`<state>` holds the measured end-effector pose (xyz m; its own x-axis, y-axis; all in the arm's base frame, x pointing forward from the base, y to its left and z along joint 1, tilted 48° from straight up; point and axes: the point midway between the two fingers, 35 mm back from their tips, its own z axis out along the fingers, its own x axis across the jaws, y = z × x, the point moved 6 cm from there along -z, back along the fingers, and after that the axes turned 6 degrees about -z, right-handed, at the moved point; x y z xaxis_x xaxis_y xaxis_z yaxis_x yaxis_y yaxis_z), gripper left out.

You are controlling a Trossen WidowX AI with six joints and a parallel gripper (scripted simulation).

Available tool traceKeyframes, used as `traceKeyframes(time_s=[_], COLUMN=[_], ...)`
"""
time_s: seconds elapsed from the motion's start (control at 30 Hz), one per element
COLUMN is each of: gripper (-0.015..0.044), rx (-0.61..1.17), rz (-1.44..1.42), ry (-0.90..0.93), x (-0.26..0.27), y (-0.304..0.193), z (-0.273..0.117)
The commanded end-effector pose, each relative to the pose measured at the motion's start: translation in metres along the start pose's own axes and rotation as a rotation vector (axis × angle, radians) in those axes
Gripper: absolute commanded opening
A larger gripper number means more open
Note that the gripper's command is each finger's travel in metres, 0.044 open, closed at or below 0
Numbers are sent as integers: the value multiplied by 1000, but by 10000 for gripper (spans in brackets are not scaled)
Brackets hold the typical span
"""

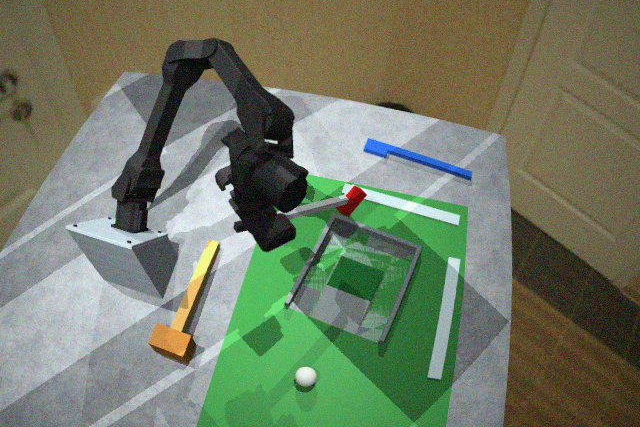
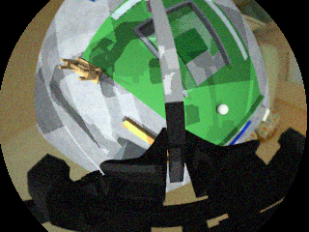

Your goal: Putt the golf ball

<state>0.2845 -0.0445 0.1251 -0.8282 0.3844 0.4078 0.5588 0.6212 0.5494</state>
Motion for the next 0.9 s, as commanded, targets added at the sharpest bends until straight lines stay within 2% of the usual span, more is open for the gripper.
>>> traceKeyframes(time_s=[0.0, 0.87], gripper=[0, 0], rx=[-10, -22], rz=[106, 750], ry=[-8, 11], x=[-13, -77], y=[-18, -164], z=[-2, 27])
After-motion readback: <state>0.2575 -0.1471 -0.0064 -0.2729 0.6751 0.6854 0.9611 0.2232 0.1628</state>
